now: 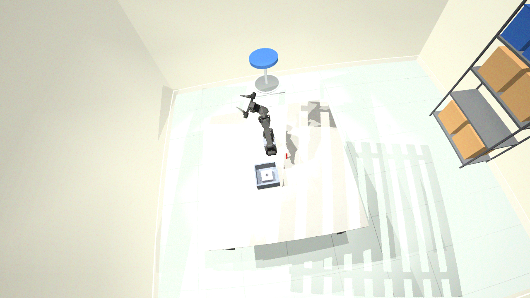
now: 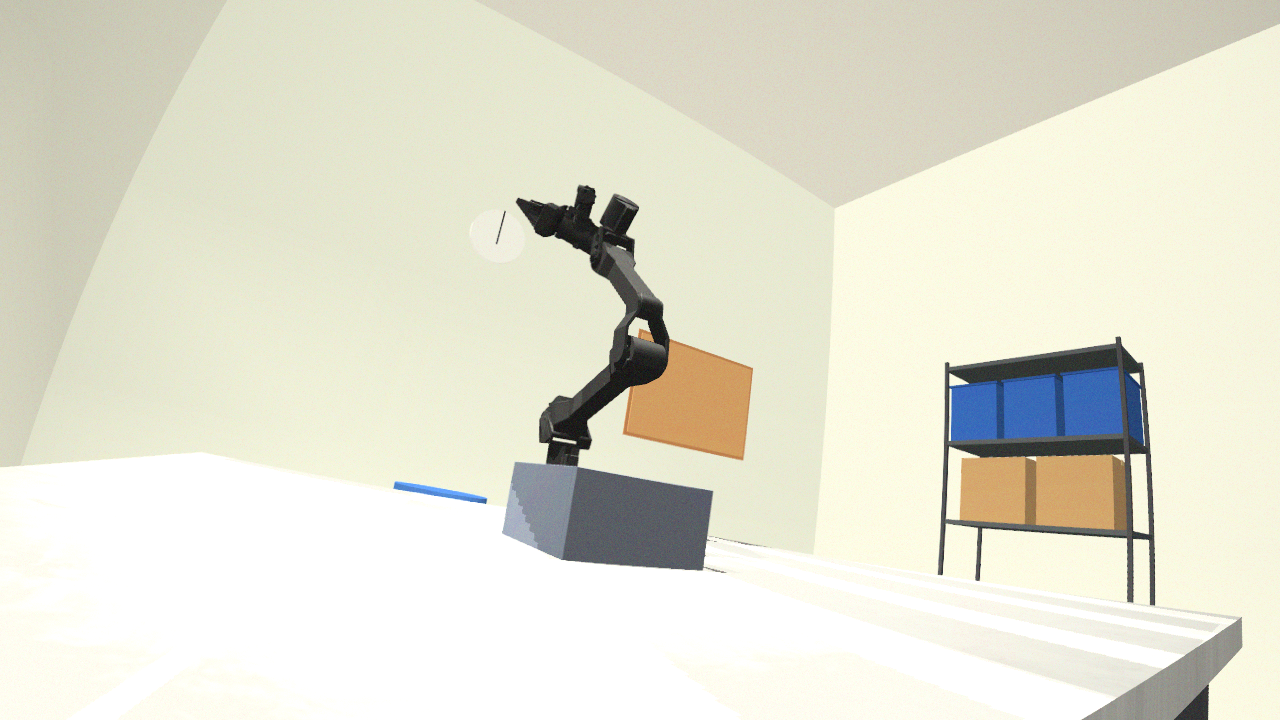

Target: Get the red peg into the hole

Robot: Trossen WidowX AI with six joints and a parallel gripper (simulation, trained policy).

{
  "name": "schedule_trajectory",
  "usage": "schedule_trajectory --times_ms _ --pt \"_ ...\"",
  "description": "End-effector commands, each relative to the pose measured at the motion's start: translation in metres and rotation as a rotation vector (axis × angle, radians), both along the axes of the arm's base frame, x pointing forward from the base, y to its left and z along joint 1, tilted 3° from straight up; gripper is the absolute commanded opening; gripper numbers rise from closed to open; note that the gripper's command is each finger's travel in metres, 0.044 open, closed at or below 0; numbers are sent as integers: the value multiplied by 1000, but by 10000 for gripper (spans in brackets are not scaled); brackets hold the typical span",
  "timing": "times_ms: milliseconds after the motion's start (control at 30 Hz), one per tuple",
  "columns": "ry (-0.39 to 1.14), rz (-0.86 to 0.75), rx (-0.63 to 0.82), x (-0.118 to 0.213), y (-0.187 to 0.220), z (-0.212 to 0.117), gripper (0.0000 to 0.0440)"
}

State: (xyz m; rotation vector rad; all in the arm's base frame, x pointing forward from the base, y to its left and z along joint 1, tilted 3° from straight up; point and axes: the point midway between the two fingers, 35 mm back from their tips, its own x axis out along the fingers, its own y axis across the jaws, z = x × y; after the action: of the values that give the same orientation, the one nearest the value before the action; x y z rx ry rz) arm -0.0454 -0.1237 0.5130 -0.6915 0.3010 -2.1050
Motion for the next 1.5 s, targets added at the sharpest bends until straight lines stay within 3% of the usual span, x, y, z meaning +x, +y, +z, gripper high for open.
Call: schedule_trajectory --times_ms 0,33,867,1467 --pt "-10 -25 -14 -3 2 1 420" --pt "-25 -52 -30 -7 5 2 440" --pt "-522 -550 -543 -111 102 -23 440" --pt "-718 -905 -1028 -136 211 -68 440"
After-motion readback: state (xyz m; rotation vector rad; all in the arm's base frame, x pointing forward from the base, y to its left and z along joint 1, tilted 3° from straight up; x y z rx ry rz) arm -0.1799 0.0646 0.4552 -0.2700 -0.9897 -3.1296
